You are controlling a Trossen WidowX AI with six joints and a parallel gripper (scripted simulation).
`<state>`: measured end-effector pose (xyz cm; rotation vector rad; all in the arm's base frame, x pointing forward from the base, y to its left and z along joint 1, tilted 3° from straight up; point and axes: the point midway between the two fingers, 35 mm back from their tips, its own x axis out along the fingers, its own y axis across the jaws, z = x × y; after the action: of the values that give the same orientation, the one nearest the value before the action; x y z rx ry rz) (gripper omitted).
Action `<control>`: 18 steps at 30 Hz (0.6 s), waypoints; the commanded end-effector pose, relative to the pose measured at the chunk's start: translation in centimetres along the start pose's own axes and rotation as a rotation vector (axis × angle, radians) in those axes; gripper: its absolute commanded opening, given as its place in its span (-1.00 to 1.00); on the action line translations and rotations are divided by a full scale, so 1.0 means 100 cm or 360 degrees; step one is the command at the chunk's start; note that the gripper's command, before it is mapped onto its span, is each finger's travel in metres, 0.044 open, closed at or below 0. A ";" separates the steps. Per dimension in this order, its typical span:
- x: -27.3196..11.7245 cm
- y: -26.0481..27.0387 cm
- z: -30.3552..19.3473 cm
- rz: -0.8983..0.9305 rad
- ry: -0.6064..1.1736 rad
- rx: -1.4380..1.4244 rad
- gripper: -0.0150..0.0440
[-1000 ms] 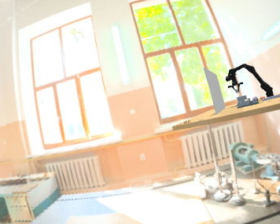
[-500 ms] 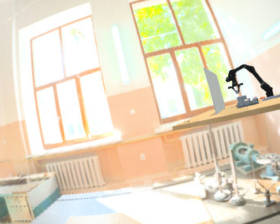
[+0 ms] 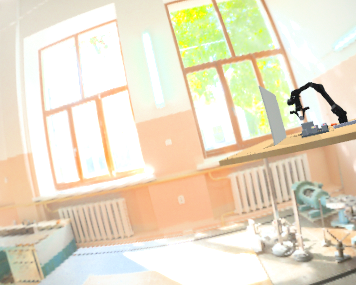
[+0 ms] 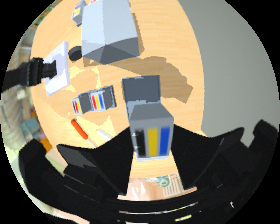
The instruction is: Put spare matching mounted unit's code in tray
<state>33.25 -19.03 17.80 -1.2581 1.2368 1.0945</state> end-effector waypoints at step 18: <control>0.017 -0.001 0.001 0.0009 -0.0015 -0.0007 -0.49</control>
<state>33.45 -19.19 16.60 -1.2583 1.2368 1.0943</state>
